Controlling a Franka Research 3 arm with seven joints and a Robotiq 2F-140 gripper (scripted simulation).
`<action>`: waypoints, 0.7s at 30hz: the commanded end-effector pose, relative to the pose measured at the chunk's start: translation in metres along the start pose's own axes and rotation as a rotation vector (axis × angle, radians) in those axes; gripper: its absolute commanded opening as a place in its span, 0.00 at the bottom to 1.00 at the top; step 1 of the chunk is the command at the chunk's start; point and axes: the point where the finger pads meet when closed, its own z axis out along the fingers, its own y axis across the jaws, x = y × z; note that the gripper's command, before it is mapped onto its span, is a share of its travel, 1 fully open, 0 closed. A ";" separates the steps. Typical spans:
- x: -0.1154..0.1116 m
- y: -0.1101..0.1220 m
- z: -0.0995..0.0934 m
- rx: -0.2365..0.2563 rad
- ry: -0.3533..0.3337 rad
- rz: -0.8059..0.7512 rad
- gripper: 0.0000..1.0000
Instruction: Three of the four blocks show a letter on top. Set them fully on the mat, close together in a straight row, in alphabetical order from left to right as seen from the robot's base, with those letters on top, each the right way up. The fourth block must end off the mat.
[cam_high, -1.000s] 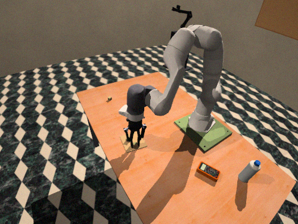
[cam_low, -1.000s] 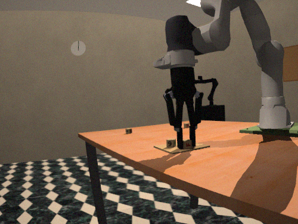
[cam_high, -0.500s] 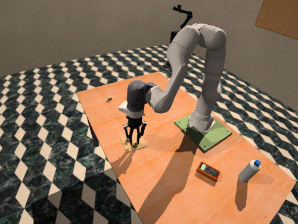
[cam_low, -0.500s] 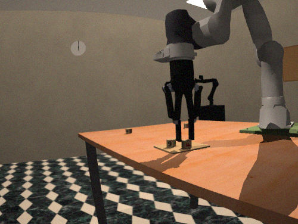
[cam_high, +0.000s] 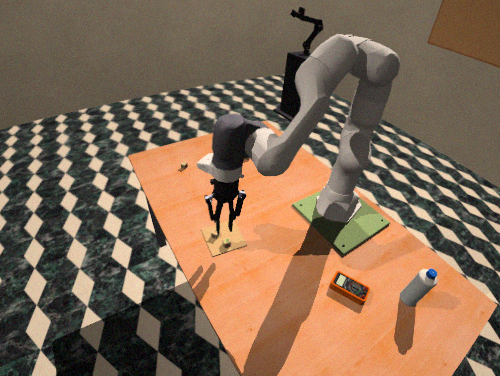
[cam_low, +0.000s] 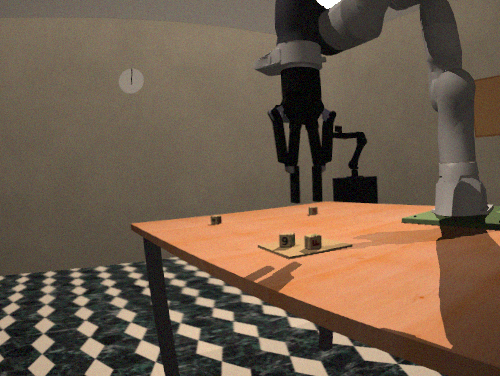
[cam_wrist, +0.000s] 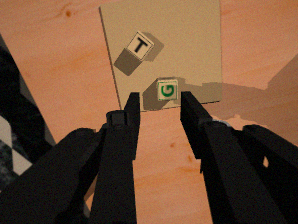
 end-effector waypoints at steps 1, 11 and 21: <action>0.000 0.009 -0.002 -0.027 -0.008 -0.039 0.32; 0.000 0.009 -0.004 -0.027 -0.008 -0.039 1.00; 0.000 0.009 -0.004 -0.027 -0.008 -0.039 1.00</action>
